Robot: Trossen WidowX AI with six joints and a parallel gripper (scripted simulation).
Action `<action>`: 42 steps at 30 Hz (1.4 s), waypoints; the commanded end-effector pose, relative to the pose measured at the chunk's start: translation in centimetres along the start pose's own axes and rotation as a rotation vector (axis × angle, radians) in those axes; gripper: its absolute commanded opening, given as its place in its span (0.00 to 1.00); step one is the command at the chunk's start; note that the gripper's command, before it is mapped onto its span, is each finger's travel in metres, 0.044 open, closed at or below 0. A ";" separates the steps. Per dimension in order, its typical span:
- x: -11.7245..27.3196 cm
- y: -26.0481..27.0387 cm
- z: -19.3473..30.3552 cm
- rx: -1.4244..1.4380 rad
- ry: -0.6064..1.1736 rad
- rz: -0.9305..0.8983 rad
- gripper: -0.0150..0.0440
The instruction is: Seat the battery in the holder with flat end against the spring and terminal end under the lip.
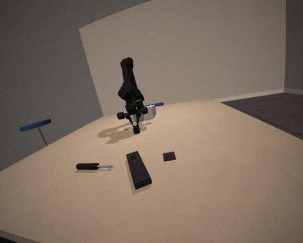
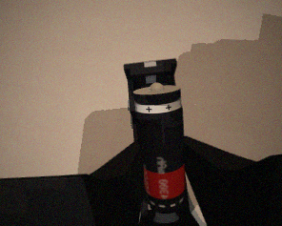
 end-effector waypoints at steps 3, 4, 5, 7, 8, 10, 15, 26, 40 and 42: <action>-0.3 0.1 0.0 0.000 0.048 0.005 0.39; -0.3 0.1 0.0 0.000 0.054 0.006 0.39; -0.4 0.1 -0.1 0.001 0.060 0.007 0.39; -0.4 0.1 -0.2 0.000 0.071 0.008 0.39; -0.5 0.1 -0.3 0.000 0.077 0.009 0.39; -0.6 0.1 -0.4 -0.001 0.088 0.011 0.39; -0.7 0.1 -0.7 -0.005 0.115 0.015 0.39; -1.1 0.2 -1.3 -0.007 0.179 0.023 0.39; -1.6 0.3 -2.0 -0.008 0.262 0.037 0.39; -1.6 0.3 -2.1 -0.008 0.274 0.039 0.39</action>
Point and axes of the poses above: the point midway between the two fingers, 35 mm back from their tips, its own x axis back along the fingers, its own y axis across the jaws, z = x × y, the point moved 7 cm from there along x, back along the fingers, and after that the axes turned 11 degrees about -x, right-handed, at the moved point
